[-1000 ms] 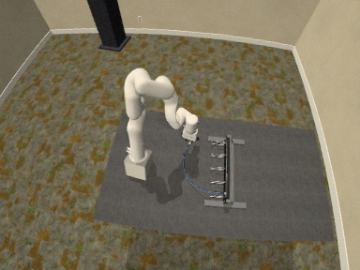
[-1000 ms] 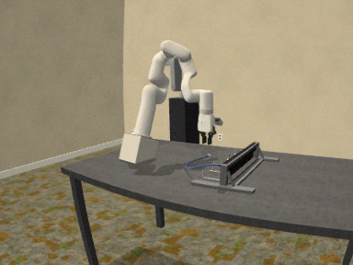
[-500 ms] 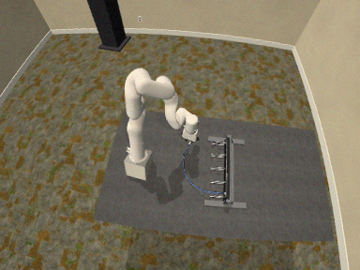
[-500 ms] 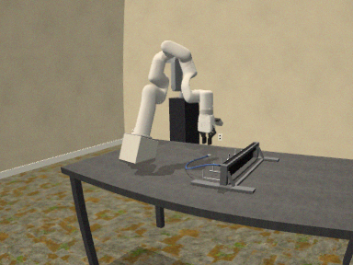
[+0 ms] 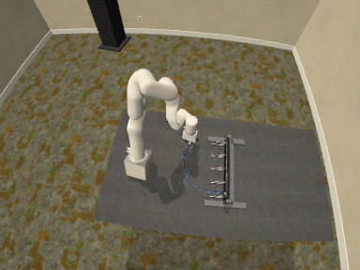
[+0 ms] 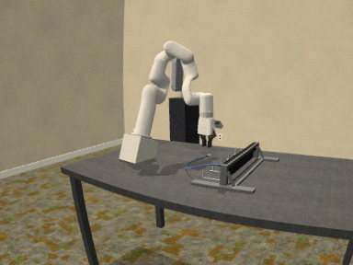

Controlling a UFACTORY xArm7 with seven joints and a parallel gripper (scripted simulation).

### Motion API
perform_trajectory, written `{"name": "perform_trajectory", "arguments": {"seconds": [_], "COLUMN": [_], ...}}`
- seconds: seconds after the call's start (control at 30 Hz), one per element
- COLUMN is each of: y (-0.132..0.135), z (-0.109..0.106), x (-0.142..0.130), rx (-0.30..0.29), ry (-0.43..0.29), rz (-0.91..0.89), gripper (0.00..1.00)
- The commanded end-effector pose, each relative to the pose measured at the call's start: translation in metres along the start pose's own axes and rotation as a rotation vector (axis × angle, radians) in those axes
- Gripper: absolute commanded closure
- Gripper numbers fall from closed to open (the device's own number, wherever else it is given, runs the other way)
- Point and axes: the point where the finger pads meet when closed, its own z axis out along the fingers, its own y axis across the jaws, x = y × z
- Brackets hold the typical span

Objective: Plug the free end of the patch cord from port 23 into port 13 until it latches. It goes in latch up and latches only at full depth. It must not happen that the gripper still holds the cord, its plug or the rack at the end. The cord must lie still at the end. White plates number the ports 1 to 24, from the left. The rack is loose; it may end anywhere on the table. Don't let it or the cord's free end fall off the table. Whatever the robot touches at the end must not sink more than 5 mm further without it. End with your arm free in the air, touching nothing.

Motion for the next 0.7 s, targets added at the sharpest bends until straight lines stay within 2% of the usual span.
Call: {"name": "perform_trajectory", "arguments": {"seconds": [0.0,0.67], "y": [0.001,0.002], "z": [0.008,0.04], "x": [0.001,0.001], "rx": [-0.003,-0.003], "ry": [0.002,0.002], "rz": [0.0,0.0], "gripper": [0.62,0.62]}}
